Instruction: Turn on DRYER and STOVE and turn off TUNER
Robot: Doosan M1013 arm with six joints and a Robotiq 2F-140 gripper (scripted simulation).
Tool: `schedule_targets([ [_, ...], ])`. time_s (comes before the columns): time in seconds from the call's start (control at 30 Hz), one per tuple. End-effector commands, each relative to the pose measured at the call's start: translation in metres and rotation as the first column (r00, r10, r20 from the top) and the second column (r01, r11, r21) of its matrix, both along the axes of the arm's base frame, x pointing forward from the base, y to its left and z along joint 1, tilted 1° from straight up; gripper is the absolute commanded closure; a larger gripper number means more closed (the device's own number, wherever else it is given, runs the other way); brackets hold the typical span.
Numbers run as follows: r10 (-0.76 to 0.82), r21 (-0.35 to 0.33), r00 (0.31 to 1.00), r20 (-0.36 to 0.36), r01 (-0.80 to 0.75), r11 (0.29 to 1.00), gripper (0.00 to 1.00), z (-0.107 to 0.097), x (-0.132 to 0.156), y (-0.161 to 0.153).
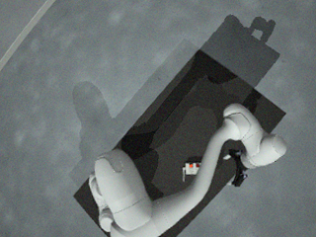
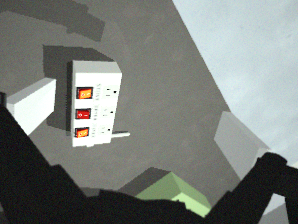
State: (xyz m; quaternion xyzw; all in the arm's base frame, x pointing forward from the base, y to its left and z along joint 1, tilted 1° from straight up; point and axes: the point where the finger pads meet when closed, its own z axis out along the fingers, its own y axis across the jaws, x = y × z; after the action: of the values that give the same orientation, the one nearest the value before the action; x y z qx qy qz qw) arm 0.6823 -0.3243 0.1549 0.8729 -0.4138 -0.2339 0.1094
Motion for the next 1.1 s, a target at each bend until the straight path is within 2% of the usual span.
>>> schedule_targets([
  [0.0, 0.000, 0.000, 1.000, 0.000, 0.000, 1.000, 0.00, 0.000, 0.000, 0.000],
  [0.63, -0.009, -0.008, 1.000, 0.003, 0.009, 1.000, 0.00, -0.001, -0.001, 0.001],
  [0.73, -0.061, -0.054, 0.998, 0.021, 0.062, 0.997, 0.00, -0.006, -0.004, 0.006],
  [0.87, -0.219, -0.179, 0.971, 0.100, 0.234, 0.956, 0.00, -0.023, -0.015, 0.022],
  [0.97, -0.270, -0.214, 0.954, 0.133, 0.293, 0.932, 0.00, -0.028, -0.019, 0.027],
  [1.0, -0.323, -0.247, 0.931, 0.171, 0.358, 0.901, 0.00, -0.034, -0.023, 0.034],
  [1.07, -0.323, -0.247, 0.931, 0.171, 0.358, 0.901, 0.00, -0.034, -0.023, 0.034],
])
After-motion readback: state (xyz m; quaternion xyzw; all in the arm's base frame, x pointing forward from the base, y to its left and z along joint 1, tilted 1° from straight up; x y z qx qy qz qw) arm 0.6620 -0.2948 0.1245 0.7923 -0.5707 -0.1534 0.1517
